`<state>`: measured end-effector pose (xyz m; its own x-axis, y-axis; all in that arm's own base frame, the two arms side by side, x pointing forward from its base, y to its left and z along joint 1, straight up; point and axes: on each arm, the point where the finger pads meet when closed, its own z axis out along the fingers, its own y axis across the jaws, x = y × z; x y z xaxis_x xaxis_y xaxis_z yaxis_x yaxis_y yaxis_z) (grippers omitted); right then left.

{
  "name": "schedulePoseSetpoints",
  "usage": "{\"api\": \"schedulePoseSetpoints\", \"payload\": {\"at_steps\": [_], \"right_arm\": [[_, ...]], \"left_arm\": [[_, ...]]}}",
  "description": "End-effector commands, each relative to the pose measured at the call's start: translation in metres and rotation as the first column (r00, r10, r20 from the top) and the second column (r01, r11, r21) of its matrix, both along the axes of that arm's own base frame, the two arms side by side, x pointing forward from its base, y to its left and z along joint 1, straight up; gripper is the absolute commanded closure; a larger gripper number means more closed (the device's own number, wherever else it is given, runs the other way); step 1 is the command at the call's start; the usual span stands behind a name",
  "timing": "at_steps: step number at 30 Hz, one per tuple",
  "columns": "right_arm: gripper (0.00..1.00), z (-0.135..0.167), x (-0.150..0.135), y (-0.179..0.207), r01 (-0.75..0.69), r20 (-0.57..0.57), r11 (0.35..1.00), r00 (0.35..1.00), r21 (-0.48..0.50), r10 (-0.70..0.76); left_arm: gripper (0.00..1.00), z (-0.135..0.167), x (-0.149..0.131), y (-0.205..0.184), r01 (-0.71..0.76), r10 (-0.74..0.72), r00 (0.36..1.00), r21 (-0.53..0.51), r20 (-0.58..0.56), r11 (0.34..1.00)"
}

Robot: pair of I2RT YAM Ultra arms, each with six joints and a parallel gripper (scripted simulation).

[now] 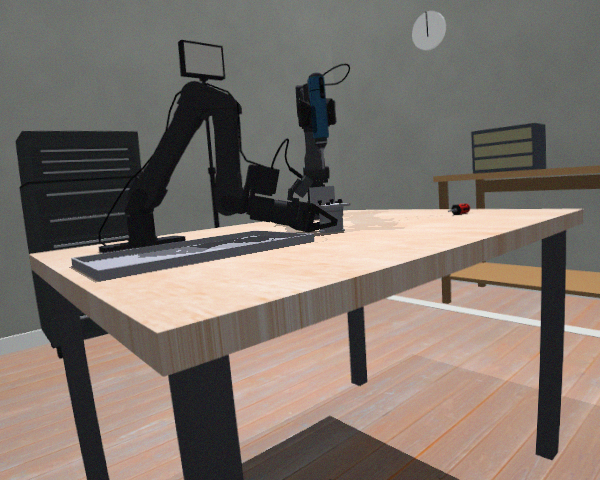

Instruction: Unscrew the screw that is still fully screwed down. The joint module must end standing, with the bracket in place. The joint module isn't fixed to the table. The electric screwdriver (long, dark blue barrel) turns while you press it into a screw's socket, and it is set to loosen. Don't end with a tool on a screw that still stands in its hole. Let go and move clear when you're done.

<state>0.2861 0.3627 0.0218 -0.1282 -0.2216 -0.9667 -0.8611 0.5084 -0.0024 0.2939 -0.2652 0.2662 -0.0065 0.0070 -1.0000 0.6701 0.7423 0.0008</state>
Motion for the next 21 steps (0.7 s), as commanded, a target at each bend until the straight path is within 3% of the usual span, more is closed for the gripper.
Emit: {"api": "schedulePoseSetpoints", "payload": {"at_steps": [1,21], "right_arm": [[0.41,0.002,0.001,0.002,0.003,-0.001,1.000,1.000,0.002,-0.003],[0.41,0.002,0.001,0.002,0.003,-0.001,1.000,1.000,0.002,-0.003]], "left_arm": [[0.58,0.049,0.010,0.000,-0.011,0.022,0.994,-0.104,0.105,0.995],[0.58,0.049,0.024,-0.013,-0.011,0.022,0.994,-0.104,0.105,0.994]]}}
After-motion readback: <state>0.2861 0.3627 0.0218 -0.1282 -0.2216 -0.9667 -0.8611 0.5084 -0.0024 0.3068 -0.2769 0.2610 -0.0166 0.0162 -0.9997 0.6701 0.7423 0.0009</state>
